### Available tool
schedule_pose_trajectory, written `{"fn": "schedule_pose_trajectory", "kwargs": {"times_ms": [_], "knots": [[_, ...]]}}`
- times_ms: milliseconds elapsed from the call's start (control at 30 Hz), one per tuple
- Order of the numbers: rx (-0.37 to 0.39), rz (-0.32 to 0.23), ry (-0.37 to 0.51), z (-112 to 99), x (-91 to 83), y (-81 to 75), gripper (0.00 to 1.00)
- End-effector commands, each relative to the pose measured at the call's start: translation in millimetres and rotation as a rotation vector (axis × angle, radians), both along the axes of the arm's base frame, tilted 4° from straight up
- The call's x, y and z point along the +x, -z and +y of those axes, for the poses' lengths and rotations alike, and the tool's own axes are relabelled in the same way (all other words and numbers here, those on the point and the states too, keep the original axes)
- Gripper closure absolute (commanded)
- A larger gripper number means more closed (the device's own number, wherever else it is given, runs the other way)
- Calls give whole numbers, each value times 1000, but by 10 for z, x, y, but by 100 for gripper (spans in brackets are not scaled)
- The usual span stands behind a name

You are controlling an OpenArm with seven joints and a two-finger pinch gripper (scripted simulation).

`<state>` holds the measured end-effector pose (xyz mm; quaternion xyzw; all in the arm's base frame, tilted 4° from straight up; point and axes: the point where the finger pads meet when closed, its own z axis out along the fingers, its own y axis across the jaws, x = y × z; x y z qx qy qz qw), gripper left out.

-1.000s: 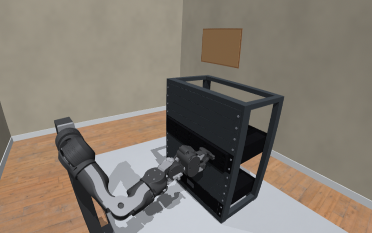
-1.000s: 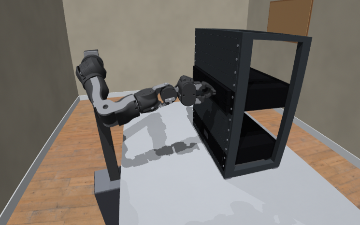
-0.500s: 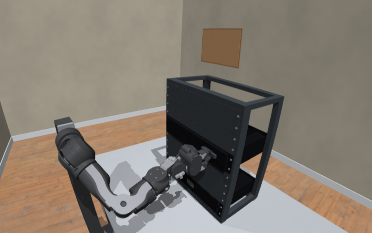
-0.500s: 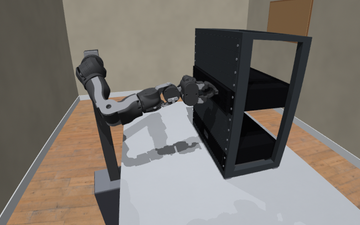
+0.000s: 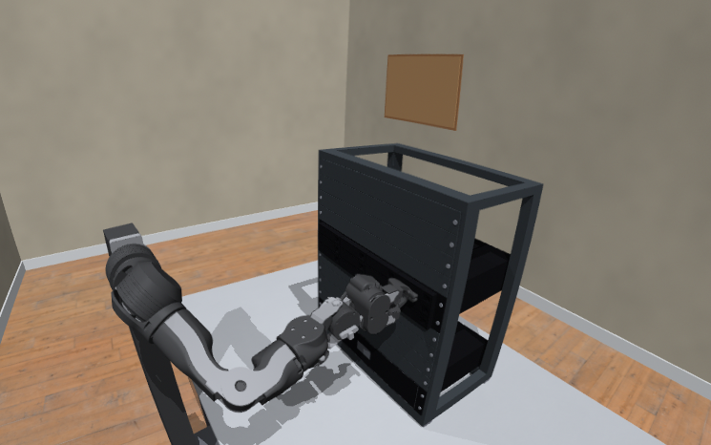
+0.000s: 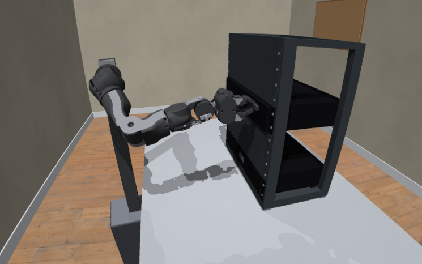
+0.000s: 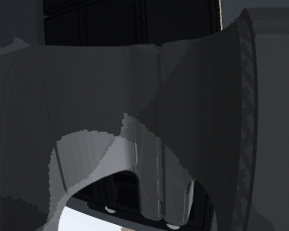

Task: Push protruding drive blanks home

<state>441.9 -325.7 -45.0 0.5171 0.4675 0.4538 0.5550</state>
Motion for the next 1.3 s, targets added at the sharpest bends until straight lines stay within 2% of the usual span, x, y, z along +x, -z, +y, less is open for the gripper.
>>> {"fn": "schedule_pose_trajectory", "kwargs": {"times_ms": [0,1267], "knots": [[-3,1,-5,13,4,-9,100],[-3,2,-4,1,64,-8,100]]}}
